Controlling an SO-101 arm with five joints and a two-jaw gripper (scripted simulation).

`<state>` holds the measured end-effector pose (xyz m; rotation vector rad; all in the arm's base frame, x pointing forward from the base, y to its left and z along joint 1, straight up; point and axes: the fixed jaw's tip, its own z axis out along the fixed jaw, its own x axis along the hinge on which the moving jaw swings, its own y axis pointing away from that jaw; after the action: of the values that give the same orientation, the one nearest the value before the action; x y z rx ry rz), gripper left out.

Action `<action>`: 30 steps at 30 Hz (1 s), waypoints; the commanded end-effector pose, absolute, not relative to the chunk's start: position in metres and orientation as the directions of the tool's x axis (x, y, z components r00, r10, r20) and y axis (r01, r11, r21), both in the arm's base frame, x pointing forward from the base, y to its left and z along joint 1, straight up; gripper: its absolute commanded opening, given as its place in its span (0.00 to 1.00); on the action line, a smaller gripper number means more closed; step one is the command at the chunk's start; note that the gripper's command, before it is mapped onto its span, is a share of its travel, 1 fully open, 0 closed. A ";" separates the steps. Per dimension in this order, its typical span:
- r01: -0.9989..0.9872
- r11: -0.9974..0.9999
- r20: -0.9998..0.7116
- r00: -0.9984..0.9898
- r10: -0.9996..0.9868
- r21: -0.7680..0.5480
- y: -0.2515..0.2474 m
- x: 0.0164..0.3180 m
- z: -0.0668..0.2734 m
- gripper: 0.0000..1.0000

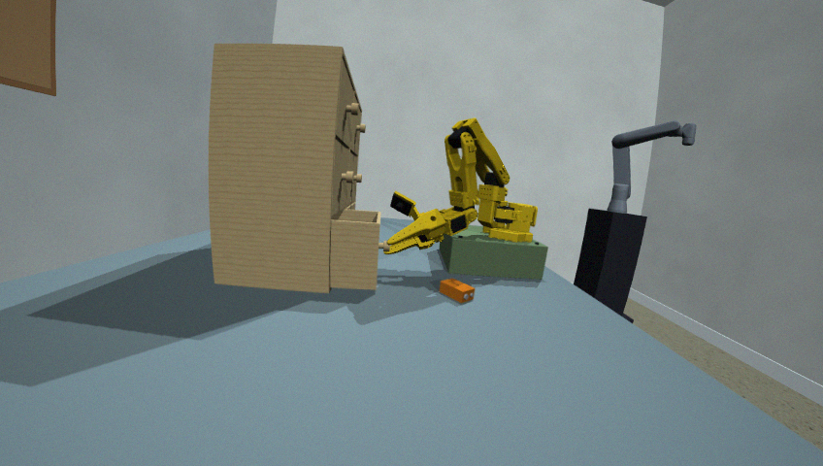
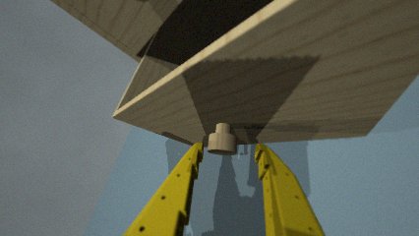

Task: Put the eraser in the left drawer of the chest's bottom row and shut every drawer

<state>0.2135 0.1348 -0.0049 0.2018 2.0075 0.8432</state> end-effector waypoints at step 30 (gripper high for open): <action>-0.276 0.726 -0.710 -0.583 0.395 0.630 0.145 0.187 0.009 0.21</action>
<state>0.1877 0.1428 0.0052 0.1109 2.0118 0.9018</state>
